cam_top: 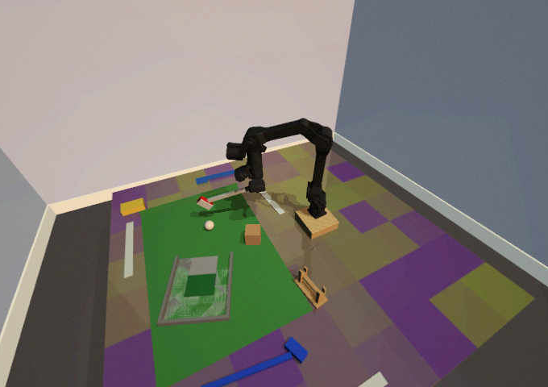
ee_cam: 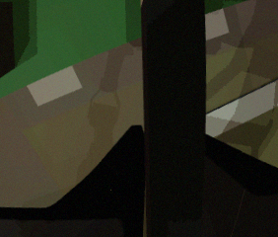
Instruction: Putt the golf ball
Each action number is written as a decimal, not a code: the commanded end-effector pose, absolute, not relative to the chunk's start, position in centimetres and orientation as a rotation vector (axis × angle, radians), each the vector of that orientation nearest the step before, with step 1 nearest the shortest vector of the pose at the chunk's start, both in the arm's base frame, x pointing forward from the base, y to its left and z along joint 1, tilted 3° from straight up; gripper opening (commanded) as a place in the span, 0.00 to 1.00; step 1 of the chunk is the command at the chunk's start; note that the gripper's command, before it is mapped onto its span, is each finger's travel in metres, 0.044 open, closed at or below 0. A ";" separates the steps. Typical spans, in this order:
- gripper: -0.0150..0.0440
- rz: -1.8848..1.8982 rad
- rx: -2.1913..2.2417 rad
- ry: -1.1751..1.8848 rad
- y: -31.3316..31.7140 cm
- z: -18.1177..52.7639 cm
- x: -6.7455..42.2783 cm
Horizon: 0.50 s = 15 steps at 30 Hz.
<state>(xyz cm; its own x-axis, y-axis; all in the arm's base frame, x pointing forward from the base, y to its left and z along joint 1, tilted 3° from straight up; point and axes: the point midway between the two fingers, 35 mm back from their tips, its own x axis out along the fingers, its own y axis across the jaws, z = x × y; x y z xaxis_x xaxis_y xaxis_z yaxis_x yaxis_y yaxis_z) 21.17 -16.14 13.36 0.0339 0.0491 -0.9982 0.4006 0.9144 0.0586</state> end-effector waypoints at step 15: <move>0.25 -0.306 0.386 1.517 -16.4 9.5 21.3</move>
<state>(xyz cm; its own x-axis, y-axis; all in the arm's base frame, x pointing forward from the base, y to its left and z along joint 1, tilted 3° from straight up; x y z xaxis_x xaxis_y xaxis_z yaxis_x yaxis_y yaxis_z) 21.17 -16.29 10.26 0.0339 0.0488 -0.9982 0.4238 0.9039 0.0586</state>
